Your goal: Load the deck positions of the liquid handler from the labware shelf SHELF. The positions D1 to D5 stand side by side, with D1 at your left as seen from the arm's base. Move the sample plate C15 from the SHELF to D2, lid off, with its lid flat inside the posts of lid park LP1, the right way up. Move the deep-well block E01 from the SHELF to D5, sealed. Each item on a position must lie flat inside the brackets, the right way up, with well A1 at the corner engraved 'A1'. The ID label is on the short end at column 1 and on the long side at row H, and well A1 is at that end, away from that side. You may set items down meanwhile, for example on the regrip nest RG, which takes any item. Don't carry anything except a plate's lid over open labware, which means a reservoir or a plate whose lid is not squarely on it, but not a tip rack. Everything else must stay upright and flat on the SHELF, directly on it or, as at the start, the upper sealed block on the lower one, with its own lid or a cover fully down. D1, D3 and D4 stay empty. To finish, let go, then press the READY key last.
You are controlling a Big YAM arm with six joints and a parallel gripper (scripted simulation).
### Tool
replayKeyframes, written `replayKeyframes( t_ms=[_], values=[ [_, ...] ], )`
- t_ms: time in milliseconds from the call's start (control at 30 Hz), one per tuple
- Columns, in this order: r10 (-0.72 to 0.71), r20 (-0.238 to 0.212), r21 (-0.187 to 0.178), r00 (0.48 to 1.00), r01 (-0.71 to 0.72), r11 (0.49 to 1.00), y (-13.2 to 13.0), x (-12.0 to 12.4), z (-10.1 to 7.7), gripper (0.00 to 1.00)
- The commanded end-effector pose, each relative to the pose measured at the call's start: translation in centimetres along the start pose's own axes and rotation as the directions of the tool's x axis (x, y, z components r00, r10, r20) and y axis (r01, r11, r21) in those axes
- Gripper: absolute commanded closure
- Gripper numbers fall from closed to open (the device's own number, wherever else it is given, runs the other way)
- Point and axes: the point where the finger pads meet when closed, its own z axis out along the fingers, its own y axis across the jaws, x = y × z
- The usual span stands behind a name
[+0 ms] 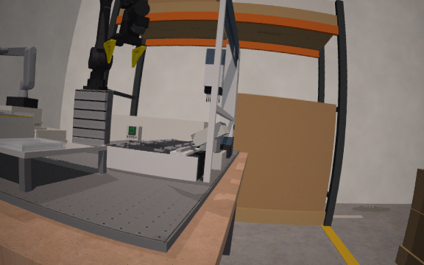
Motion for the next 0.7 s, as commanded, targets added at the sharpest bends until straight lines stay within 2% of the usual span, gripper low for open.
replayKeyframes(
  t_ms=[0,233,533,667],
  values=[
    [0.08,0.05,0.002,0.996,-0.08,0.997,-1.4,-3.0,-1.3,0.0],
    [0.198,0.036,0.0,0.98,-0.198,0.98,-3.8,-4.6,-1.3,0.0],
    [0.37,0.034,-0.003,0.929,-0.37,0.929,-7.3,-7.4,-1.3,0.0],
    [0.406,0.033,-0.004,0.913,-0.406,0.914,-8.0,-8.1,-1.3,0.0]
  ],
)
